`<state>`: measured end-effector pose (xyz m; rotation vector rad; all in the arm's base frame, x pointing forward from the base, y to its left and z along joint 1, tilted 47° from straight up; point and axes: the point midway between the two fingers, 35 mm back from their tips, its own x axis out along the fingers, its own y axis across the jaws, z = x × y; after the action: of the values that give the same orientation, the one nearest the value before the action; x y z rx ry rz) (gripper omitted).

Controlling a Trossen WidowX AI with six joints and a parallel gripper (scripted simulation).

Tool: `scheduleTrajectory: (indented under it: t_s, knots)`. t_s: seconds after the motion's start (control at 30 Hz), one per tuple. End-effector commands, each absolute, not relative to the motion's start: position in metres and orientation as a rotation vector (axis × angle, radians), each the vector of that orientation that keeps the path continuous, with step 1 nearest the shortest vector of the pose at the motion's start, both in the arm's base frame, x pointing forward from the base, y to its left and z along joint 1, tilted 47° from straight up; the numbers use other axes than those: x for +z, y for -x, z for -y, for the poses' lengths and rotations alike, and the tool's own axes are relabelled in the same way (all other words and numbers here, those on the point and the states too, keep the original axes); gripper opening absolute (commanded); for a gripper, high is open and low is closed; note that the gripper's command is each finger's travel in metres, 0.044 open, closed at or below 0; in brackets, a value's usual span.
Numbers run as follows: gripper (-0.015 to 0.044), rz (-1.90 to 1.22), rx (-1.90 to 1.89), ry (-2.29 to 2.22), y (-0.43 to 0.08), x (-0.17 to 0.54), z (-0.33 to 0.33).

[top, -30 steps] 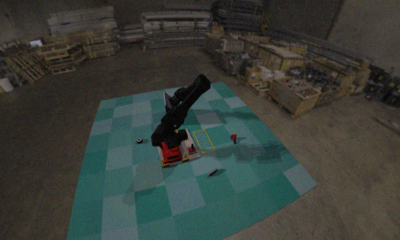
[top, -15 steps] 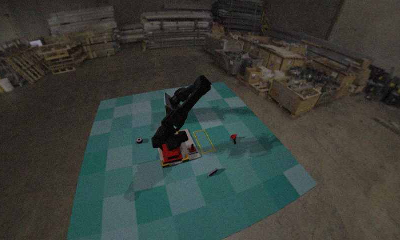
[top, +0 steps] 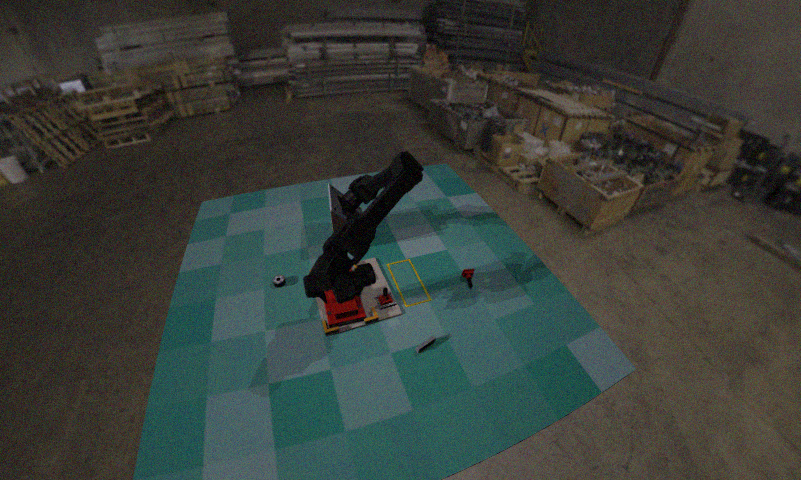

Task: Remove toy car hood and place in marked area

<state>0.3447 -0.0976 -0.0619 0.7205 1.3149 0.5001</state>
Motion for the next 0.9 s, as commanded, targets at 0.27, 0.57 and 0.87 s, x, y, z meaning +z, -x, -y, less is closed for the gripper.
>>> scheduleTrajectory:
  t_s: [0.27, 0.57, 0.87]
  knots:
    - [0.0440, -1.313, 0.501, -0.731, -0.3458, -0.0665, 0.0931]
    - [0.0440, -1.313, 0.501, -0.731, -0.3467, -0.0695, 0.0899]
    - [0.0361, -1.314, 0.500, -0.721, -0.3470, -0.0699, 0.0892]
